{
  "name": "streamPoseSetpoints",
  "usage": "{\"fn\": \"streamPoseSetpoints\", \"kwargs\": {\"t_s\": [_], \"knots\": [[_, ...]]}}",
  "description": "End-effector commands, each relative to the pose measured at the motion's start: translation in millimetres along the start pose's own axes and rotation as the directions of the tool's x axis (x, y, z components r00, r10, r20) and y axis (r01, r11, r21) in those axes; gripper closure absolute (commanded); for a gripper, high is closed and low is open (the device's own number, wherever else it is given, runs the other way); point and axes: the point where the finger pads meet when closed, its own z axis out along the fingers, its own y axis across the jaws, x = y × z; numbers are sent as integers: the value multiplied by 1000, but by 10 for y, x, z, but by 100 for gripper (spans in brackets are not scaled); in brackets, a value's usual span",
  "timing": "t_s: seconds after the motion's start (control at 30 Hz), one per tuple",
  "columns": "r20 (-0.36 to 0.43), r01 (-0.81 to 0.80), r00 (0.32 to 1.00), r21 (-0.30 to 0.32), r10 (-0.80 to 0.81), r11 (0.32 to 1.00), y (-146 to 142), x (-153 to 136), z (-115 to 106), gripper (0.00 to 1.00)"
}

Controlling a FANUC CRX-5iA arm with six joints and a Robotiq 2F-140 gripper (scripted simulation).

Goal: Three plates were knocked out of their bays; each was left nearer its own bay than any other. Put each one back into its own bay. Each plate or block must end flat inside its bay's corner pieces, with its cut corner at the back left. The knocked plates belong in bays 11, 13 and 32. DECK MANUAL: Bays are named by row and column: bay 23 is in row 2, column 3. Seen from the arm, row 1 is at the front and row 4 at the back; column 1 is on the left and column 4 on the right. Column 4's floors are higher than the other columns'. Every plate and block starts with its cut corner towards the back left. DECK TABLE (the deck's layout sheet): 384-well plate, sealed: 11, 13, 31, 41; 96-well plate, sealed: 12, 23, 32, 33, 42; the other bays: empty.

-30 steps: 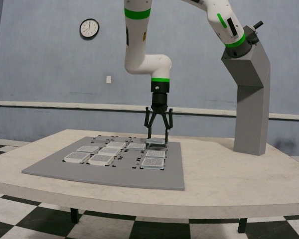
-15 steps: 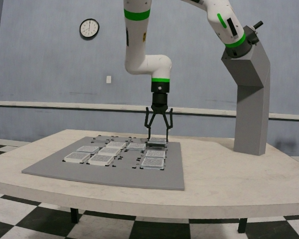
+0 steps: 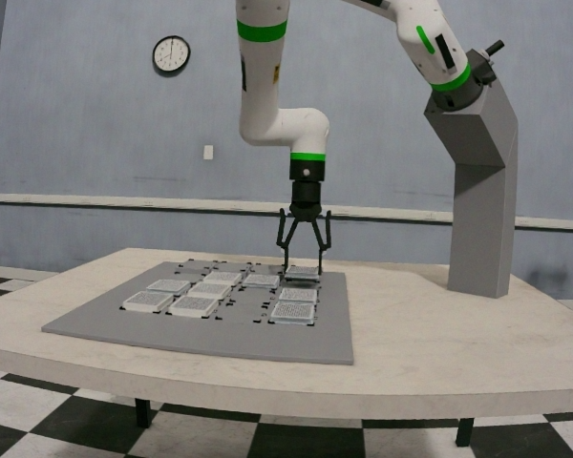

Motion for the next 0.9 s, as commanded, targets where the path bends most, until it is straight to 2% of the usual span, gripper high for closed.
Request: {"fn": "streamPoseSetpoints", "kwargs": {"t_s": [0.0,0.37,0.87], "knots": [[-1,0,1000,1,0,1000,-5,4,44,90],[-1,0,1000,1,0,1000,-6,2,164,90],[-1,0,1000,1,0,1000,-6,0,164,90]]}}
